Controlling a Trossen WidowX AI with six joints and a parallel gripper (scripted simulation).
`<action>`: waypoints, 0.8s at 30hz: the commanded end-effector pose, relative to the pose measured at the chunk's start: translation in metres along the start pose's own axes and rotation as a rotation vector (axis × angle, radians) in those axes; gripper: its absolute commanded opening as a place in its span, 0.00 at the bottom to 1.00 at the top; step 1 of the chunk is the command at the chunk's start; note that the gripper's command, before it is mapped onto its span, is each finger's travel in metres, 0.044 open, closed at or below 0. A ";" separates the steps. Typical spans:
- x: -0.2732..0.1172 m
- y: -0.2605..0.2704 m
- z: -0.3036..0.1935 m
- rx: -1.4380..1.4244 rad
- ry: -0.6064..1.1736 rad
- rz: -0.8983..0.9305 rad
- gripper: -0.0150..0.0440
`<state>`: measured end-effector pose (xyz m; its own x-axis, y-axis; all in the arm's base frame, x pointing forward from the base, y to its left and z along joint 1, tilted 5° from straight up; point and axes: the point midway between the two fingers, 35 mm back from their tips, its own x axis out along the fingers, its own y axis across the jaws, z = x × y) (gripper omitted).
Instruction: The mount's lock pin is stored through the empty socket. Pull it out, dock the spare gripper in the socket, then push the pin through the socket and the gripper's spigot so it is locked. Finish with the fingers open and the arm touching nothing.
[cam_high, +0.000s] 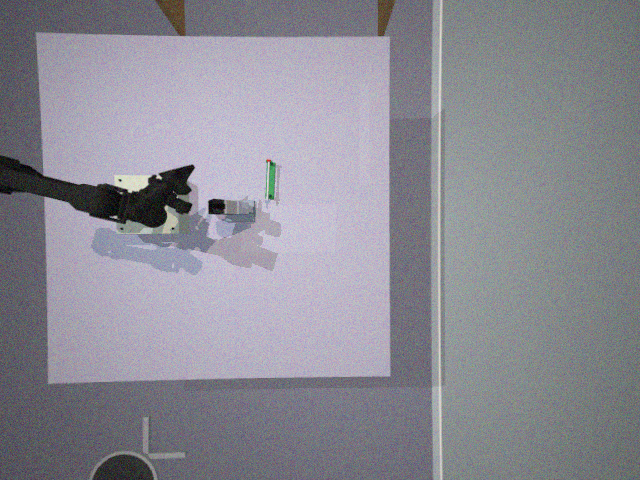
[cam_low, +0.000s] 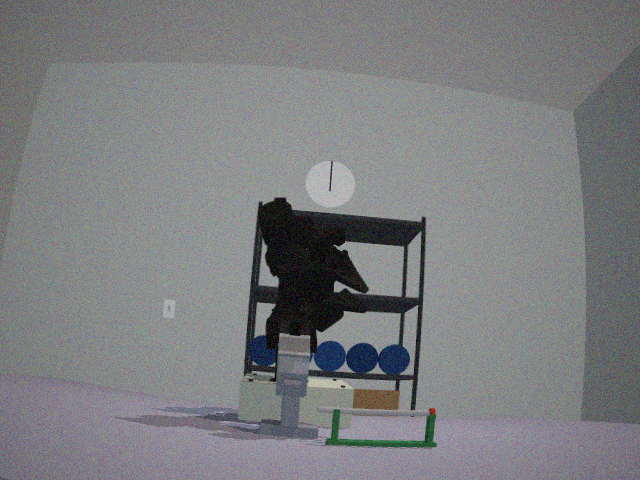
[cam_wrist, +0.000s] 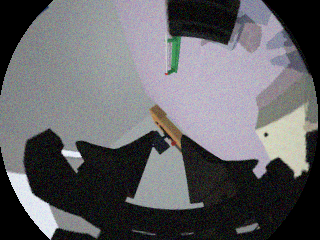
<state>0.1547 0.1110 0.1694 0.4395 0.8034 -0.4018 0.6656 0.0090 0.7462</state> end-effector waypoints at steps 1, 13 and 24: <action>0.001 0.004 -0.002 -0.031 -0.009 -0.007 0.56; 0.023 0.065 0.028 -0.765 -0.110 -0.415 0.56; 0.075 0.104 0.067 -1.624 0.180 -0.971 0.56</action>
<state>0.2422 0.1152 0.1954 0.2974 0.5053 -0.8101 0.0161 0.8457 0.5334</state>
